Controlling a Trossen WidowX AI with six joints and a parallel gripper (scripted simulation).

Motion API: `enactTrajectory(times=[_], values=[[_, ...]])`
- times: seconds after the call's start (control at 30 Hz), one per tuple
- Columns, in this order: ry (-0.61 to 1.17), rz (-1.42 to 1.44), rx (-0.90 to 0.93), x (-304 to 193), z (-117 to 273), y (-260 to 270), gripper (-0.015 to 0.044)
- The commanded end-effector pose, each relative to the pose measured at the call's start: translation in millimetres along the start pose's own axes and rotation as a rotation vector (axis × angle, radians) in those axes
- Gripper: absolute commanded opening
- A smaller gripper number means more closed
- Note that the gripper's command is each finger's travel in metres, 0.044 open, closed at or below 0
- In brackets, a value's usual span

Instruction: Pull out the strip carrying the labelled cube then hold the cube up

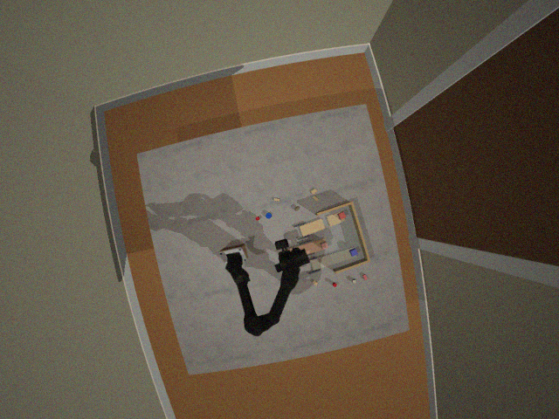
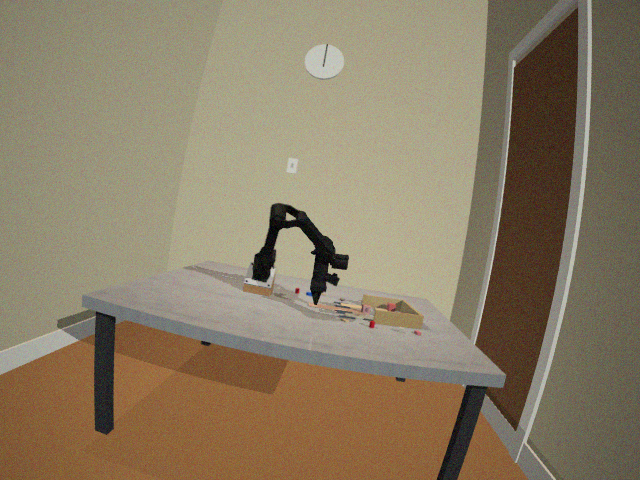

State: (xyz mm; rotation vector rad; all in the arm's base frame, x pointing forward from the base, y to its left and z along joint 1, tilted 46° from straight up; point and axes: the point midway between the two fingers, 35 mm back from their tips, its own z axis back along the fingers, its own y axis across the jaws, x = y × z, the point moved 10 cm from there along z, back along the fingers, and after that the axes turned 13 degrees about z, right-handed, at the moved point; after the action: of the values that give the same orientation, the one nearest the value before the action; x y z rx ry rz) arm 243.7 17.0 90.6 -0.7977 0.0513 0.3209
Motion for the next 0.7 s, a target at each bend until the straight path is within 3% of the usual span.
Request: enactTrajectory(times=[0.0, 0.67], values=[[0.02, 0.001, 0.005, -11, -4, 3, 0.0], [0.021, 0.002, 0.006, -40, -3, 8, 0.0]])
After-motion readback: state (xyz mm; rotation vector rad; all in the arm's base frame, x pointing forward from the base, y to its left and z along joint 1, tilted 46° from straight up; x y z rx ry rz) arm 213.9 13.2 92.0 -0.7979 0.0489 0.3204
